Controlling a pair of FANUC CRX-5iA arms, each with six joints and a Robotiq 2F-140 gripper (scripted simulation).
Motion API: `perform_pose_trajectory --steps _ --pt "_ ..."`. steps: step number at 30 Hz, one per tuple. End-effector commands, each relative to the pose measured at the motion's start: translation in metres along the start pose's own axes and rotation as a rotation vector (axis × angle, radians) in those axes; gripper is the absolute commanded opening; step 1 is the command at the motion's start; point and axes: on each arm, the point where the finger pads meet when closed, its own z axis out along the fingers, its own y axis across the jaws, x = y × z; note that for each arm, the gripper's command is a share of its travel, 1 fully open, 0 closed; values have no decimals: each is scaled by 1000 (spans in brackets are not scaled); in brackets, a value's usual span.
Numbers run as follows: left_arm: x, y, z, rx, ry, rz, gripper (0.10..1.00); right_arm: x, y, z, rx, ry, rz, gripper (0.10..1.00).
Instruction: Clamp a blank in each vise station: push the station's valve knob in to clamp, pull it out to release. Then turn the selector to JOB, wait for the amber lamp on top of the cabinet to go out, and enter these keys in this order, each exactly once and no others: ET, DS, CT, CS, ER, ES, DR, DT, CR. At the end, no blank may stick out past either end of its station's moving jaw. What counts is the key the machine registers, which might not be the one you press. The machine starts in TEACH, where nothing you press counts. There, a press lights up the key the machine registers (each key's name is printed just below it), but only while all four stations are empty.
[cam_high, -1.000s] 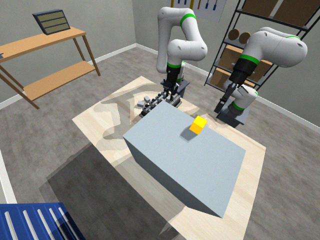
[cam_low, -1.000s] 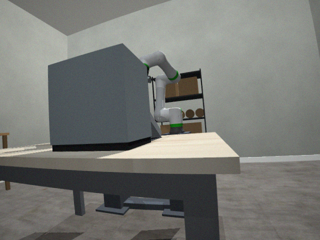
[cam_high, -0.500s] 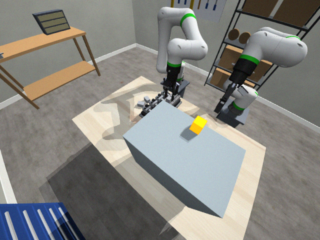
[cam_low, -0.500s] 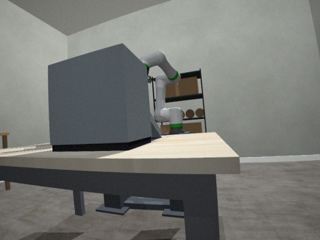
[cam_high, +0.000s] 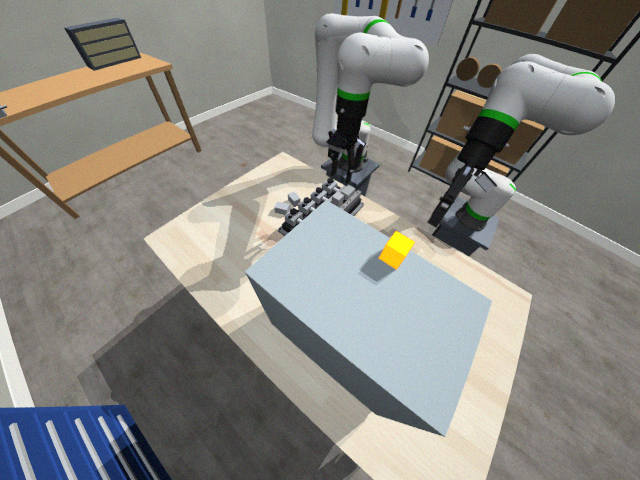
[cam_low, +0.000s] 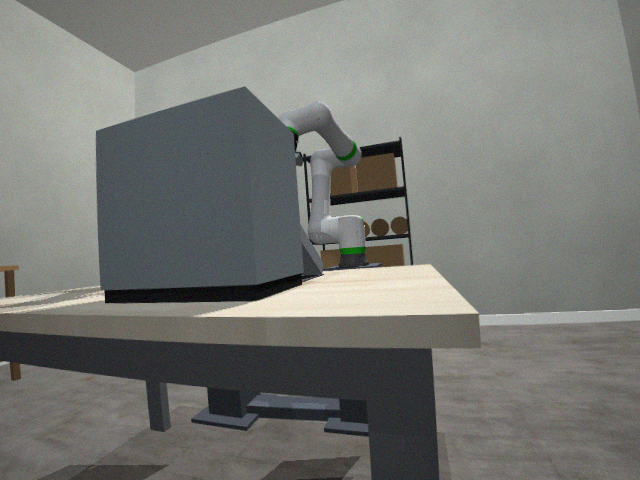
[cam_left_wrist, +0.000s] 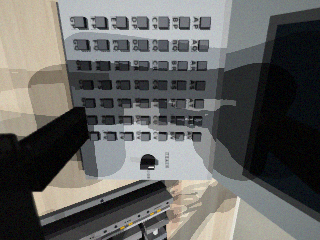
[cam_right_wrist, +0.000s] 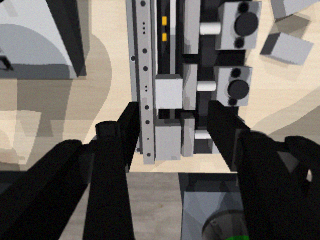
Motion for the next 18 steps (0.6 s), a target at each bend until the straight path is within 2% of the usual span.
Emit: perform_pose_trajectory --steps 1,7,9,14,18 --pt "0 1 -1 -2 -1 0 1000 2 3 -1 0 1 -23 460" --pt "0 1 -1 -2 -1 0 1000 16 32 -1 0 2 -211 460" --pt "0 1 -1 -2 -1 0 1000 16 32 -1 0 2 -211 460" --pt "0 1 -1 -2 -1 0 1000 33 79 -1 0 2 -511 460" --pt "0 1 -1 -2 -1 0 1000 45 127 -1 -7 5 -666 460"
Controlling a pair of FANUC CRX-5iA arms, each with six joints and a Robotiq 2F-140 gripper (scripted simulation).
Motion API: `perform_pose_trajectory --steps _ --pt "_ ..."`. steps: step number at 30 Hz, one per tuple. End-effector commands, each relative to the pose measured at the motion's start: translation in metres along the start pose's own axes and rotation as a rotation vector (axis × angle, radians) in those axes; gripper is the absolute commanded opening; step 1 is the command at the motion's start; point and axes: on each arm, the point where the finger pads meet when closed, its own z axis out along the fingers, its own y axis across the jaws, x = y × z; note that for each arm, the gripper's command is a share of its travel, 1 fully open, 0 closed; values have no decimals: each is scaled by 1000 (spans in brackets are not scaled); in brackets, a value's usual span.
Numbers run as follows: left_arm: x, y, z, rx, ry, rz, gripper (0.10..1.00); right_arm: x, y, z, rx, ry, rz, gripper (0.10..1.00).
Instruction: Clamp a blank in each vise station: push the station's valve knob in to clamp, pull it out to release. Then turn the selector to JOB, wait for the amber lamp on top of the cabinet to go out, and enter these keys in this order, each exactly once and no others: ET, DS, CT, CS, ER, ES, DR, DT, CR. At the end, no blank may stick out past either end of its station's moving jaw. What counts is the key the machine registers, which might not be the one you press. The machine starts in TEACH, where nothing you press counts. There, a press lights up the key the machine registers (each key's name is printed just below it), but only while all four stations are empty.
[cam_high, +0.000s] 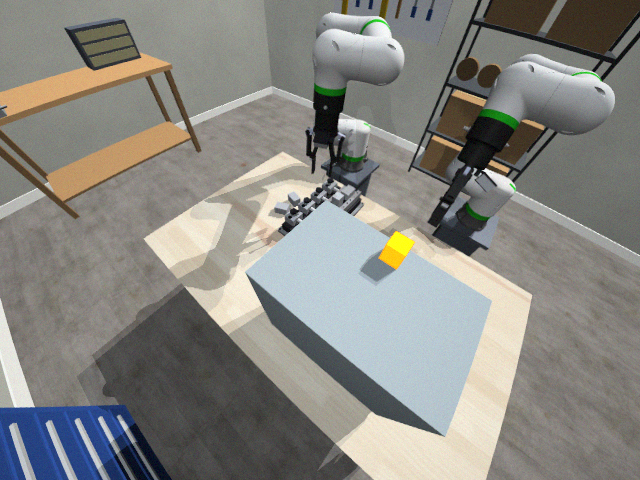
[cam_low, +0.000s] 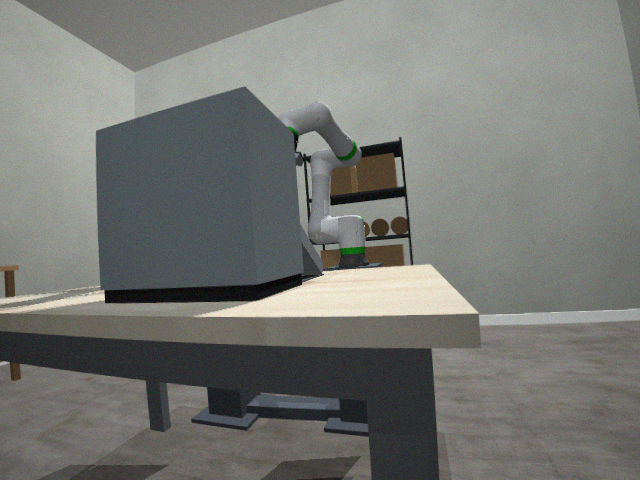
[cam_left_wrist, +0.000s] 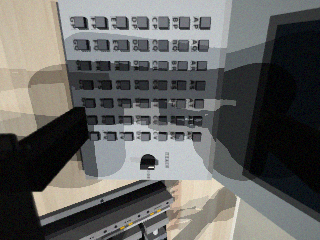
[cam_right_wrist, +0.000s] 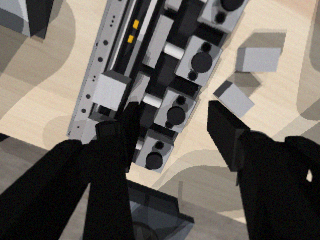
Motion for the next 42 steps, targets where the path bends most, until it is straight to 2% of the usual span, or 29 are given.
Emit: perform_pose_trajectory --steps 1,6,8,9,12,16,20,31,40,42 --pt "0 1 -1 -2 -1 0 1000 -11 69 2 17 2 -279 460" --pt "0 1 -1 -2 -1 0 1000 -29 118 3 -3 2 -465 460" --pt "0 1 -1 -2 -1 0 1000 -29 118 3 -3 2 -465 460" --pt "0 1 -1 -2 -1 0 1000 -34 132 8 -6 0 -573 460" --pt "0 1 -1 -2 -1 0 1000 -34 130 68 -1 0 -675 460" --pt "0 1 -1 -2 -1 0 1000 -35 127 92 27 7 -830 460" --pt "0 1 -1 -2 -1 0 1000 -34 130 137 27 7 -831 460" --pt "0 1 -1 -2 -1 0 1000 -34 130 138 27 7 -831 460" --pt "0 1 -1 -2 -1 0 1000 -34 129 165 27 7 -831 460" --pt "0 1 -1 -2 -1 0 1000 -34 129 165 27 7 -831 460"
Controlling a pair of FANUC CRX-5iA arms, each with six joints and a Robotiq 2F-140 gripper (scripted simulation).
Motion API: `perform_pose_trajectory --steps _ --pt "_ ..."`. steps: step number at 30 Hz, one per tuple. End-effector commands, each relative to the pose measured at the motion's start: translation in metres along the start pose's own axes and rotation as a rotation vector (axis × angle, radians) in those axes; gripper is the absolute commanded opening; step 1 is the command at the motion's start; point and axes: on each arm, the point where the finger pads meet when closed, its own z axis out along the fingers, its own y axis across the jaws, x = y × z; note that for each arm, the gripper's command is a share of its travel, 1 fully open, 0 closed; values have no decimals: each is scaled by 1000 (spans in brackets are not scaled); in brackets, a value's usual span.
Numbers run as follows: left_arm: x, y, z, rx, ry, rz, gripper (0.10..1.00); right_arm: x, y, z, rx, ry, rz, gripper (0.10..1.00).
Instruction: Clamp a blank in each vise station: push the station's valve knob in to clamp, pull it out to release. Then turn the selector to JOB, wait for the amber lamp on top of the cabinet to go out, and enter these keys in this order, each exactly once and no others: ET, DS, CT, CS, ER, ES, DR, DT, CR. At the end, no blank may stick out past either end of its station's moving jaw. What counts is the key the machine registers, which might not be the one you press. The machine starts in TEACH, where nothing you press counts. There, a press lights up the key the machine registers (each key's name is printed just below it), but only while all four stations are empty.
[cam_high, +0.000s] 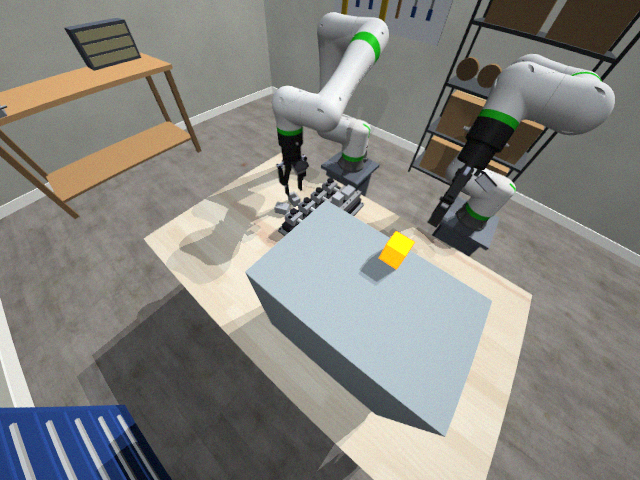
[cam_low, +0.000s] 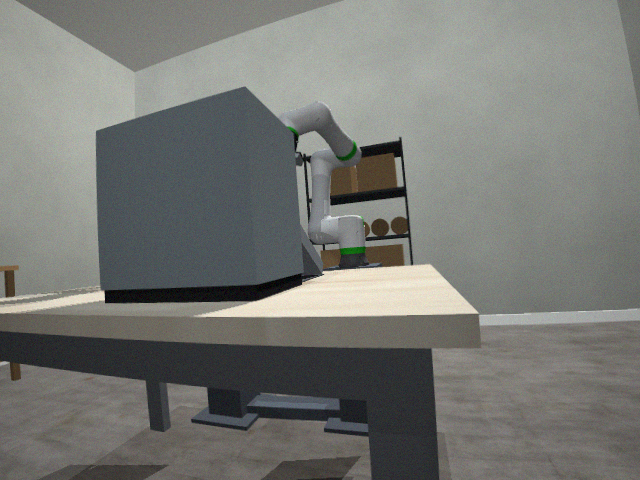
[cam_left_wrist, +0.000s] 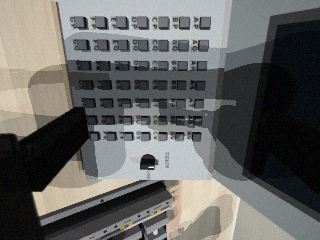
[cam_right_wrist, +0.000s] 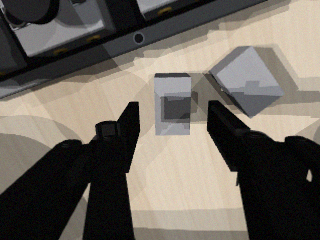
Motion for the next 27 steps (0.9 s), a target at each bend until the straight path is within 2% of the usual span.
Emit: perform_pose_trajectory --steps 1,5,17,27 --pt "0 1 -1 -2 -1 0 1000 0 1 5 -2 0 0 460" --pt "0 1 -1 -2 -1 0 1000 0 1 13 -2 0 0 460" --pt "0 1 -1 -2 -1 0 1000 0 1 17 -2 0 0 460" --pt "0 1 -1 -2 -1 0 1000 0 1 35 -2 0 0 460"
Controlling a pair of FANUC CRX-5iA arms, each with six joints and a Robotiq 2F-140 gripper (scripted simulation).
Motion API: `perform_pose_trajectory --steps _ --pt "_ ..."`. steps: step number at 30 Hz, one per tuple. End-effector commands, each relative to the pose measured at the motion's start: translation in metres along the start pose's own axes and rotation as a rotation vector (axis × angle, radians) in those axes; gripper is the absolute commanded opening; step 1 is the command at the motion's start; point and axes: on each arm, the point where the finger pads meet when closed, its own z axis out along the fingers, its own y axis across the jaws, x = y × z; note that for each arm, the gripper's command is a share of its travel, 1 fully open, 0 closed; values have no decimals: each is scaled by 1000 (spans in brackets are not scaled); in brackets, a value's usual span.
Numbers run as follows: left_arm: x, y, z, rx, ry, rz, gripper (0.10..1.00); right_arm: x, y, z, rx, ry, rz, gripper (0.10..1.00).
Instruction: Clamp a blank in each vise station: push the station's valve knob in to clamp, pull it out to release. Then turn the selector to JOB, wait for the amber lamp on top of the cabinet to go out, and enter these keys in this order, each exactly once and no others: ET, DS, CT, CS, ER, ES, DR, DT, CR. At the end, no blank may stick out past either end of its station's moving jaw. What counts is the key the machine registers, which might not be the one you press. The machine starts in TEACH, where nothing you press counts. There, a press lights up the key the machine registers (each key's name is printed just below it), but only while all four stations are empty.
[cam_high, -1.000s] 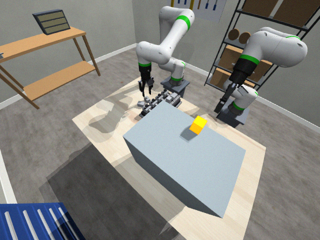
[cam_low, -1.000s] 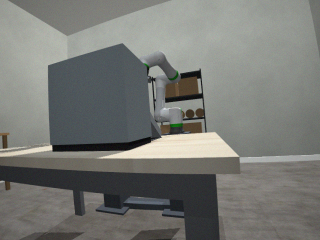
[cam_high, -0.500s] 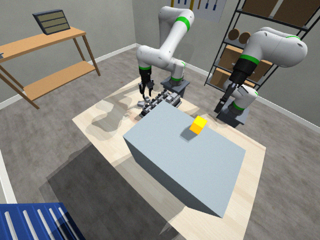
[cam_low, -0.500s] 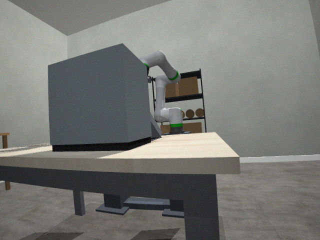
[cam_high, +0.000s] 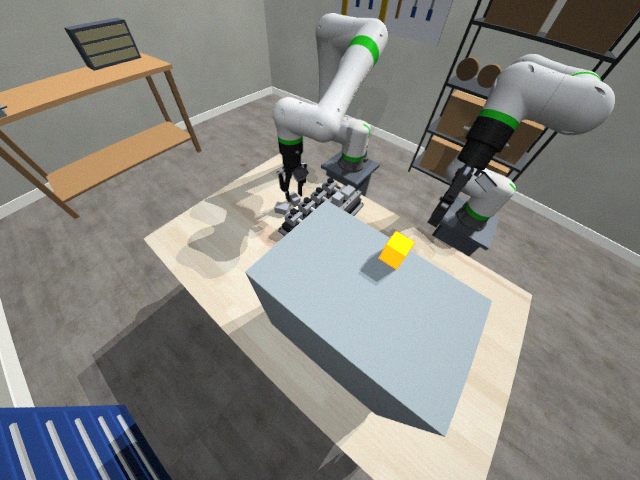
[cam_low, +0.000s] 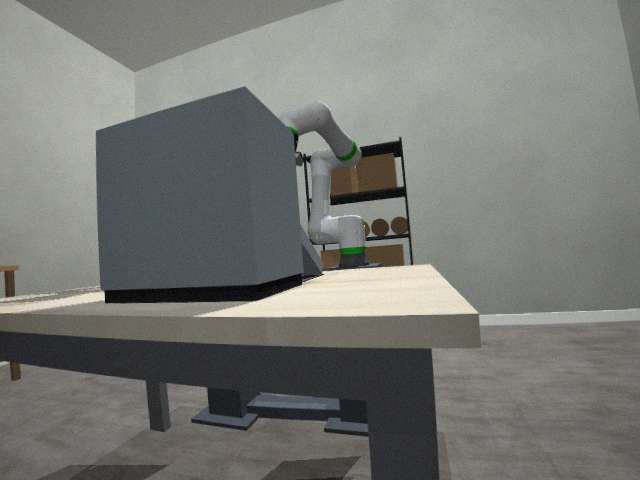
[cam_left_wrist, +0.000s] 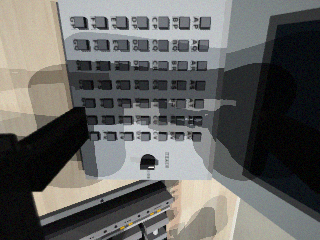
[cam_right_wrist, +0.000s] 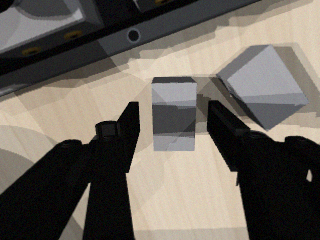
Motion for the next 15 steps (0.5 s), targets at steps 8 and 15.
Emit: perform_pose_trajectory --steps 8,15 --pt "0 1 -1 -2 -1 0 1000 0 1 0 -2 0 0 99" --pt "0 1 -1 -2 -1 0 1000 0 1 -2 -2 0 0 99"
